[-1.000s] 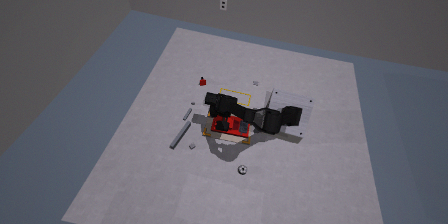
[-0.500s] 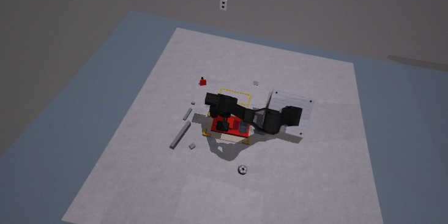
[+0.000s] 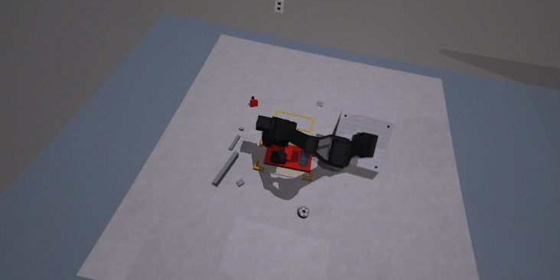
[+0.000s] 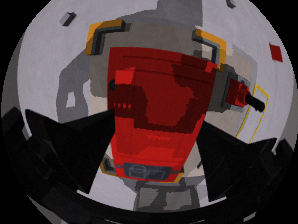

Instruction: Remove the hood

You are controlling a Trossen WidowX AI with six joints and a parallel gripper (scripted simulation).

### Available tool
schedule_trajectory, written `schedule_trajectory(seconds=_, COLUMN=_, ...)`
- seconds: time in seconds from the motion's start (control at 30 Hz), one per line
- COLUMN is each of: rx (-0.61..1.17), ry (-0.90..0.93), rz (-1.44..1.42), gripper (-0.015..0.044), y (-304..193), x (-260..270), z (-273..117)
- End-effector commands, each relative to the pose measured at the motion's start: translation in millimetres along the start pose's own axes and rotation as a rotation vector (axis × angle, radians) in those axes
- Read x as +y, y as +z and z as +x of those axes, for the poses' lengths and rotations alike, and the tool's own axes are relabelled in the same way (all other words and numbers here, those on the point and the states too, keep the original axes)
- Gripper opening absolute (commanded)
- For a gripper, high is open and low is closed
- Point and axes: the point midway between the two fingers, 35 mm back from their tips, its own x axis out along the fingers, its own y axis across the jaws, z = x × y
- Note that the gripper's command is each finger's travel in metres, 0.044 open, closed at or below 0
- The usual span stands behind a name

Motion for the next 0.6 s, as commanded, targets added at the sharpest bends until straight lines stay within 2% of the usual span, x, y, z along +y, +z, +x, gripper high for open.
schedule_trajectory(seconds=0.0, rx=-0.004, ry=0.0, rz=-0.003, gripper=0.0, y=1, x=0, z=-5)
schedule_trajectory(seconds=0.57, rx=-0.004, ry=-0.001, rz=-0.002, gripper=0.0, y=1, x=0, z=-16)
